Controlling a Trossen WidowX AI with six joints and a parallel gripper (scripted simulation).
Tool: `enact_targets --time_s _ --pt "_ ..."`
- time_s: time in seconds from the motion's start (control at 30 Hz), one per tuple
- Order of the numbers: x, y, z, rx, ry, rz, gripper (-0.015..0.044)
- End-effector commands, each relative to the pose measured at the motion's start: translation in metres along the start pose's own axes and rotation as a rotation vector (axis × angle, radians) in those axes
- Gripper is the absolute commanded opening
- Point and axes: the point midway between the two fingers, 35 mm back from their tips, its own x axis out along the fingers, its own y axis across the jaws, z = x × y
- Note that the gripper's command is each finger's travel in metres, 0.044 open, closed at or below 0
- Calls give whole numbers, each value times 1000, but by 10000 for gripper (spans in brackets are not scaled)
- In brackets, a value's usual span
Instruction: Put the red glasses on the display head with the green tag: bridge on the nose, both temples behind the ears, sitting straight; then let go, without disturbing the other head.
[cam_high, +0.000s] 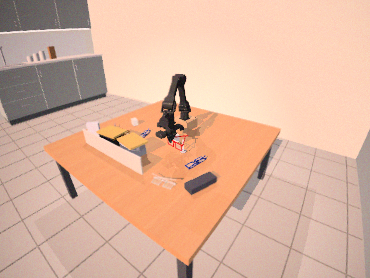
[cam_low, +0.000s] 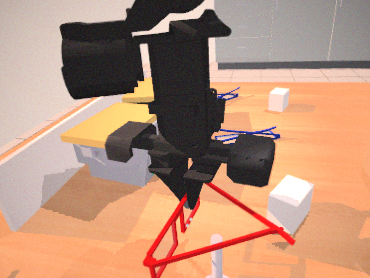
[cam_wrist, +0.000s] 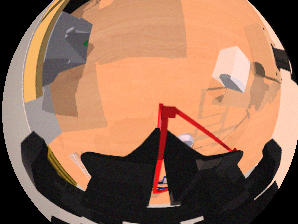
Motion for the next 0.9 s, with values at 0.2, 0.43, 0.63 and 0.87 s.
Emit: enact_targets --time_s 0.2,0.43,0.63,0.87 --pt "1 4 5 -4 1 -4 0" --pt "1 8 10 -4 1 -4 0" --pt "1 11 14 -4 1 -3 0" --pt "1 13 19 -4 0 -3 0"
